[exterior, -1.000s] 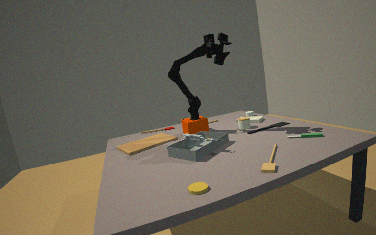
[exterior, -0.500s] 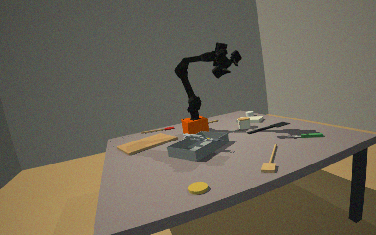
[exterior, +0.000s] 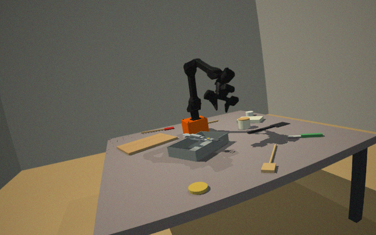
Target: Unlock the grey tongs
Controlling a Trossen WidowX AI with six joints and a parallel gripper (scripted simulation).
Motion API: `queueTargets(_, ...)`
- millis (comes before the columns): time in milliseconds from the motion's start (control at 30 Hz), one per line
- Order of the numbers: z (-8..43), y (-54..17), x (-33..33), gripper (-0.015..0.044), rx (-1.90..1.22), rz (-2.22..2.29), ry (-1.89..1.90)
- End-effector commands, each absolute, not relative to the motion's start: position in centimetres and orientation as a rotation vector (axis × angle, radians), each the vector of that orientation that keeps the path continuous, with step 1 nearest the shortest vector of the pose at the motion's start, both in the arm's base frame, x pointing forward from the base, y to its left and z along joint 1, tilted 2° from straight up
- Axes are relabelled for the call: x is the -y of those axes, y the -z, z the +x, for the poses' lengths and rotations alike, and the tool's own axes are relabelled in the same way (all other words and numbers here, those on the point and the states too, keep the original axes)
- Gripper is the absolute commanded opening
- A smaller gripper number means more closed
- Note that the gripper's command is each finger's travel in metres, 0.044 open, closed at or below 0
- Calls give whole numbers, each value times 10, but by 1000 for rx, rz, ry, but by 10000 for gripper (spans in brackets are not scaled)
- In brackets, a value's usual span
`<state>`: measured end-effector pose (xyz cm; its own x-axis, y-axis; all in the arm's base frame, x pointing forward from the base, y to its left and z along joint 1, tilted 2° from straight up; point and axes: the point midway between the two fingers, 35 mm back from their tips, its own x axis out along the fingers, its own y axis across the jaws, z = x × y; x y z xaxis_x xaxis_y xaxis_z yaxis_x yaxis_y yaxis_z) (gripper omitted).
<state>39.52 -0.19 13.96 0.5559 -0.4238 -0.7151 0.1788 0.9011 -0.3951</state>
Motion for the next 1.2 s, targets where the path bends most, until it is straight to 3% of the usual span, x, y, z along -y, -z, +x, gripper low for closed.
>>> queueTargets(0,378,-79,42,260,-1188,-529,285)
queueTargets(167,358,-41,69,260,-1380,-679,180)
queueTargets(1167,359,-27,86,260,-1381,-678,181)
